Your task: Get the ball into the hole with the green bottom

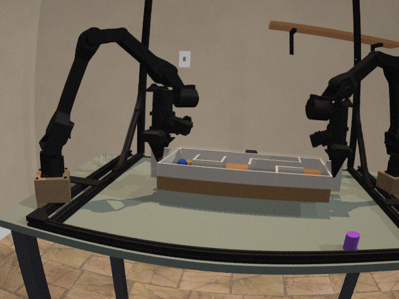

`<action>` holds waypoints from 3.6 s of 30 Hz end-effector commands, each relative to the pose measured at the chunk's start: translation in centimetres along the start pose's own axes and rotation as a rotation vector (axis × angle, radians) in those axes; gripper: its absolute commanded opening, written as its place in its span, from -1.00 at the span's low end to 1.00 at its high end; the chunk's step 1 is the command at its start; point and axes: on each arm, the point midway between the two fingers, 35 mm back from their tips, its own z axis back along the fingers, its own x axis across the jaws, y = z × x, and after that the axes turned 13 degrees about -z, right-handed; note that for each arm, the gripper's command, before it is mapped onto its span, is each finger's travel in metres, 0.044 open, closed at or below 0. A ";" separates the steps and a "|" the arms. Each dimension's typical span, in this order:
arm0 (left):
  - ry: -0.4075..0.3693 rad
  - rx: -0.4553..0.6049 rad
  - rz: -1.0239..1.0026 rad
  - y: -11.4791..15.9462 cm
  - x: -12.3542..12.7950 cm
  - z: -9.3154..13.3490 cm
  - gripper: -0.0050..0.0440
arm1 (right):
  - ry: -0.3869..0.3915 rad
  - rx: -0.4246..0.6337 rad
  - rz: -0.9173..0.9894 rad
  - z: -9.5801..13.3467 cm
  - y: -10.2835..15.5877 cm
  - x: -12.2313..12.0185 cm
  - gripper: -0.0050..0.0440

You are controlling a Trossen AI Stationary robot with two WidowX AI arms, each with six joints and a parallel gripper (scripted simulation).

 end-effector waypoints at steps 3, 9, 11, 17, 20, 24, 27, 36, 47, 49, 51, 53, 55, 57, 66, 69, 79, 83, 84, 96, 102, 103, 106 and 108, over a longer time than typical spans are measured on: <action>-0.012 0.010 -0.002 0.2 -0.2 0.0 -0.71 | 0.014 -0.005 -0.001 0.0 0.0 0.3 -0.71; 0.010 -0.001 -0.002 0.3 -0.1 -0.1 -0.71 | -0.008 0.006 -0.001 0.1 0.0 0.2 -0.71; 0.029 -0.010 -0.001 0.3 -0.1 -0.3 -0.71 | -0.027 0.015 -0.001 0.2 0.0 0.1 -0.71; 0.076 -0.028 -0.002 0.4 0.1 -0.5 -0.71 | -0.074 0.033 -0.001 0.4 -0.1 -0.1 -0.71; 0.081 -0.030 -0.002 0.4 0.1 -0.5 -0.71 | -0.079 0.034 -0.001 0.4 -0.1 -0.1 -0.71; 0.083 -0.025 -0.002 0.4 0.1 -0.3 -0.71 | -0.081 0.030 -0.001 0.3 -0.1 -0.1 -0.71; 0.084 -0.023 -0.002 0.3 0.1 -0.3 -0.71 | -0.082 0.028 -0.001 0.2 -0.1 -0.1 -0.71; 0.022 0.004 -0.002 0.2 -0.1 0.0 -0.71 | -0.020 0.001 -0.001 -0.1 0.0 0.2 -0.71; -0.008 0.002 -0.002 0.2 -0.2 -0.2 -0.71 | 0.010 0.003 -0.001 0.1 0.0 0.3 -0.71; 0.004 -0.005 -0.001 0.3 -0.2 -0.3 -0.71 | -0.001 0.010 0.000 0.2 0.0 0.2 -0.71; 0.016 -0.012 -0.001 0.3 -0.1 -0.4 -0.71 | -0.014 0.017 0.000 0.3 0.0 0.2 -0.71; 0.029 -0.018 -0.001 0.3 -0.1 -0.5 -0.71 | -0.027 0.023 0.000 0.4 -0.1 0.1 -0.71; 0.041 -0.023 -0.001 0.3 0.0 -0.5 -0.71 | -0.039 0.028 -0.001 0.5 -0.1 0.1 -0.71; 0.055 -0.027 -0.001 0.4 0.0 -0.5 -0.71 | -0.053 0.032 -0.001 0.5 -0.1 0.0 -0.71; 0.084 -0.023 -0.002 0.3 0.1 -0.3 -0.71 | -0.082 0.028 -0.001 0.2 -0.1 -0.1 -0.71; 0.086 -0.017 -0.002 0.3 0.2 -0.1 -0.71 | -0.084 0.022 -0.001 0.0 -0.1 -0.1 -0.71; 0.030 -0.001 -0.002 0.3 -0.1 0.0 -0.71 | -0.027 0.006 -0.001 0.0 0.0 0.1 -0.71; -0.013 0.007 -0.002 0.2 -0.2 -0.1 -0.71 | 0.015 -0.002 -0.001 0.0 0.0 0.3 -0.71; -0.016 0.007 -0.002 0.2 -0.2 -0.1 -0.71 | 0.018 -0.003 -0.001 0.0 0.0 0.3 -0.71; 0.043 -0.019 -0.002 0.3 0.0 -0.4 -0.71 | -0.041 0.025 -0.001 0.4 -0.1 0.1 -0.71; 0.082 -0.028 -0.002 0.4 0.1 -0.4 -0.71 | -0.080 0.033 -0.001 0.3 -0.1 -0.1 -0.71; 0.080 -0.030 -0.002 0.4 0.1 -0.5 -0.71 | -0.078 0.035 -0.001 0.4 -0.1 -0.1 -0.71; 0.069 -0.043 -0.002 0.4 0.1 -0.9 -0.71 | -0.067 0.048 -0.001 0.8 -0.2 -0.1 -0.71; 0.068 -0.046 -0.002 0.4 0.1 -0.9 -0.71 | -0.065 0.051 -0.001 0.9 -0.2 -0.1 -0.71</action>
